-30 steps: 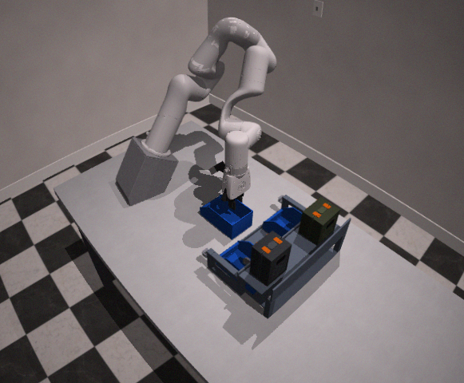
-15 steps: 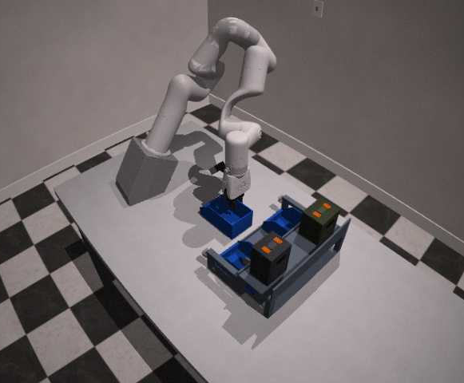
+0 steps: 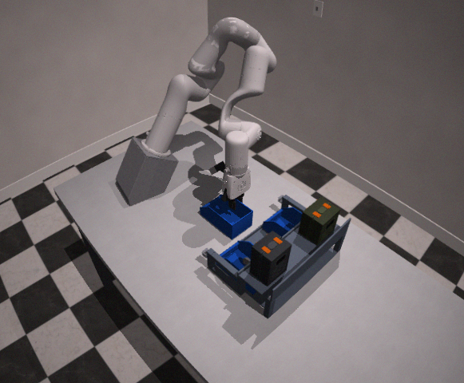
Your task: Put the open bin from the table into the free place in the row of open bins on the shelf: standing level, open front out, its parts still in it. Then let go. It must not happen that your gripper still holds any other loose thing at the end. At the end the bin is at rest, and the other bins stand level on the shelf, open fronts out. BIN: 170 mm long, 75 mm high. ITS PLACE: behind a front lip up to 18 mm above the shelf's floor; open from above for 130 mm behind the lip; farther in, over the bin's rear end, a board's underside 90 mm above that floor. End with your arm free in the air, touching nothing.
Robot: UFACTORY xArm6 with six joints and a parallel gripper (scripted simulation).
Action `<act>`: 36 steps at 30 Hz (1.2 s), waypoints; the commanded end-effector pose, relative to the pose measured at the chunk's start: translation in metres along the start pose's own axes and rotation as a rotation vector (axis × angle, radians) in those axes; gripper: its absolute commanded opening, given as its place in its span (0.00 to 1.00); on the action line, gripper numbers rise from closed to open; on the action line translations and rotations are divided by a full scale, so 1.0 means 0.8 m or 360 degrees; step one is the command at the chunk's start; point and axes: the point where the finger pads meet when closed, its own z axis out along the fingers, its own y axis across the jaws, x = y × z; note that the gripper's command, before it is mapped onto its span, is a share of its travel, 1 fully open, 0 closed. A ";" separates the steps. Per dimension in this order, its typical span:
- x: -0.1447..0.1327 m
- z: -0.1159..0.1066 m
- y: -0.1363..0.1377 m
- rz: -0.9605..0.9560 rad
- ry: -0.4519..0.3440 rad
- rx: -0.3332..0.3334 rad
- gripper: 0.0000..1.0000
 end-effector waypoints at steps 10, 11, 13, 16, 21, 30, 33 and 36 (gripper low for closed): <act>-0.001 -0.001 0.000 -0.0001 -0.0004 0.0000 0.28; -0.001 -0.001 0.000 -0.0001 -0.0004 0.0000 0.28; -0.001 -0.001 0.000 -0.0001 -0.0004 0.0000 0.28; -0.001 -0.001 0.000 -0.0001 -0.0004 0.0000 0.28; -0.001 -0.001 0.000 -0.0001 -0.0004 0.0000 0.28; -0.001 -0.021 0.000 0.0000 -0.0001 0.0000 0.28; -0.001 -0.051 0.000 0.0001 0.0003 -0.0001 0.28; -0.001 -0.051 0.000 0.0001 0.0003 -0.0001 0.28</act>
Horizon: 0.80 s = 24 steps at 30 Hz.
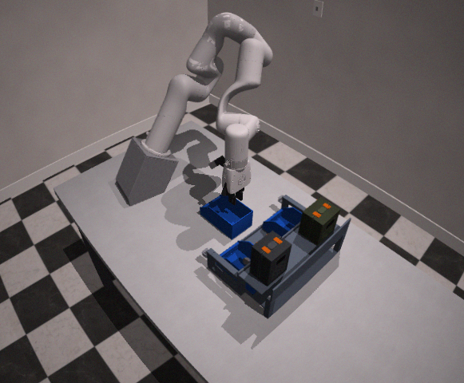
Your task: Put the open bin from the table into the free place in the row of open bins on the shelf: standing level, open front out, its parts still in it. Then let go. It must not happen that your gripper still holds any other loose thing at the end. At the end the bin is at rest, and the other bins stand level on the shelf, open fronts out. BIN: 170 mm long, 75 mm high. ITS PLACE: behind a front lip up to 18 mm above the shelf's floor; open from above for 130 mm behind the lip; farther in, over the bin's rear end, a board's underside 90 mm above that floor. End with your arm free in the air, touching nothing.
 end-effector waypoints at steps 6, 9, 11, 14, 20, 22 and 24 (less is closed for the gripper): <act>0.000 -0.018 0.001 0.0001 0.0010 -0.0002 0.28; 0.000 -0.018 0.001 0.0001 0.0010 -0.0002 0.28; 0.000 -0.044 0.001 0.0001 0.0010 -0.0002 0.28; -0.001 -0.086 0.001 0.0001 0.0010 -0.0002 0.28; -0.001 -0.086 0.001 0.0001 0.0010 -0.0002 0.28; -0.001 -0.086 0.001 0.0001 0.0010 -0.0002 0.28; -0.001 -0.086 0.001 0.0001 0.0010 -0.0002 0.28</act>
